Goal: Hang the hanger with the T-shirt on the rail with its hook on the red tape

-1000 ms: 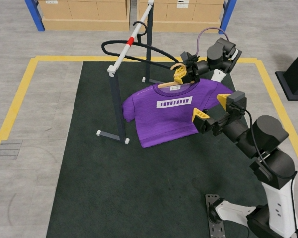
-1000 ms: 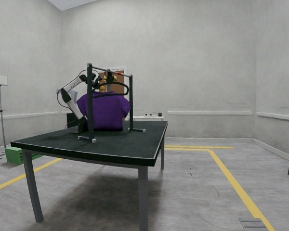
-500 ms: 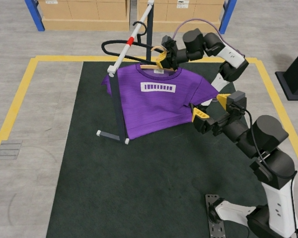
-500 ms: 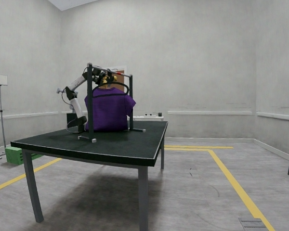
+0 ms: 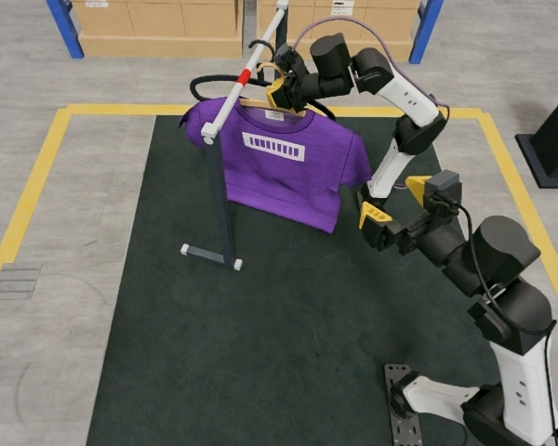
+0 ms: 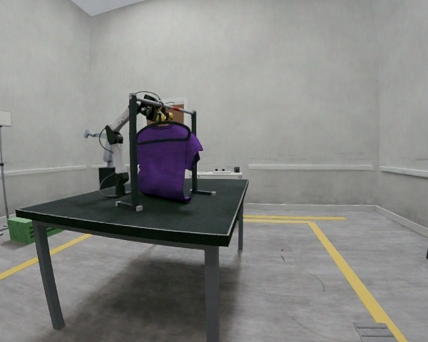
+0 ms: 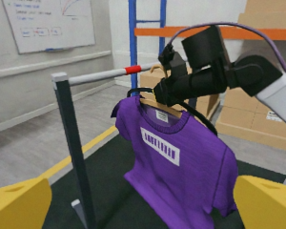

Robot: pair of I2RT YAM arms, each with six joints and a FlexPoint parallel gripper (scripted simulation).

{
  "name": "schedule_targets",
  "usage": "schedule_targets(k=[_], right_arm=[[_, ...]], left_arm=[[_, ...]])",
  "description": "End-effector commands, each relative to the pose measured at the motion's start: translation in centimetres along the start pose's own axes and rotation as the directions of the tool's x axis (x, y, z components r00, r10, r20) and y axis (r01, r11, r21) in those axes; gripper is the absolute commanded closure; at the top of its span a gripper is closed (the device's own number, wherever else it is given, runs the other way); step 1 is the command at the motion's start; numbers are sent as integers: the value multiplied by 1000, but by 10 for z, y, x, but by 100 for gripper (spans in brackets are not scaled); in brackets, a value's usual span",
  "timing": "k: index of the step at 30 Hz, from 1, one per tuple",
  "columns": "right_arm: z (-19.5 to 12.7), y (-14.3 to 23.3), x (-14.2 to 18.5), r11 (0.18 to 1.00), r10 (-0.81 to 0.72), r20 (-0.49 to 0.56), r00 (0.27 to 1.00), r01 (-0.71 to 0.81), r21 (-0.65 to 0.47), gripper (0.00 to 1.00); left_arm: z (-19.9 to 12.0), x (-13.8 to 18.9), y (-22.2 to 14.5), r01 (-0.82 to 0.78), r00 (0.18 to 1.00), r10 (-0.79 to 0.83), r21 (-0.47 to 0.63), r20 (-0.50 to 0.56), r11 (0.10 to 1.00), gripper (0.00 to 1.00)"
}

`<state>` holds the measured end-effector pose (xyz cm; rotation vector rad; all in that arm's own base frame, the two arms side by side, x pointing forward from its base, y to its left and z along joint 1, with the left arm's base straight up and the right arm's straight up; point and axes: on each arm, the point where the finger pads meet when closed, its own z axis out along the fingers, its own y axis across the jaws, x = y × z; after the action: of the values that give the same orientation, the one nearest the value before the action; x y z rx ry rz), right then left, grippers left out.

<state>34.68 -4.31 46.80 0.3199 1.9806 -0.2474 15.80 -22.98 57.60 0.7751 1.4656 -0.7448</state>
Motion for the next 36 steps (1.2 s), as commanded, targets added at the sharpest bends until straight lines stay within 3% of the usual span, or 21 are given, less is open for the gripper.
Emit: schedule_targets(k=[1,18,22,36], right_arm=[[-12,-1,-22,999,30,76,997,-28,-18,100],[-13,3,-30,1000,21,57,998,-19,-21,100],[-25,0,-46,998,56,125,991,-52,-34,100],[-28,-1,-46,998,52,122,991,-48,-34,100]], left_arm=[[-2,-3,1,3,1000,-3,-5,7,1000,0],[-2,-3,1,3,1000,-3,-5,7,1000,0],[-2,-3,1,3,1000,-3,-5,7,1000,0],[-2,-3,1,3,1000,-3,-5,7,1000,0]])
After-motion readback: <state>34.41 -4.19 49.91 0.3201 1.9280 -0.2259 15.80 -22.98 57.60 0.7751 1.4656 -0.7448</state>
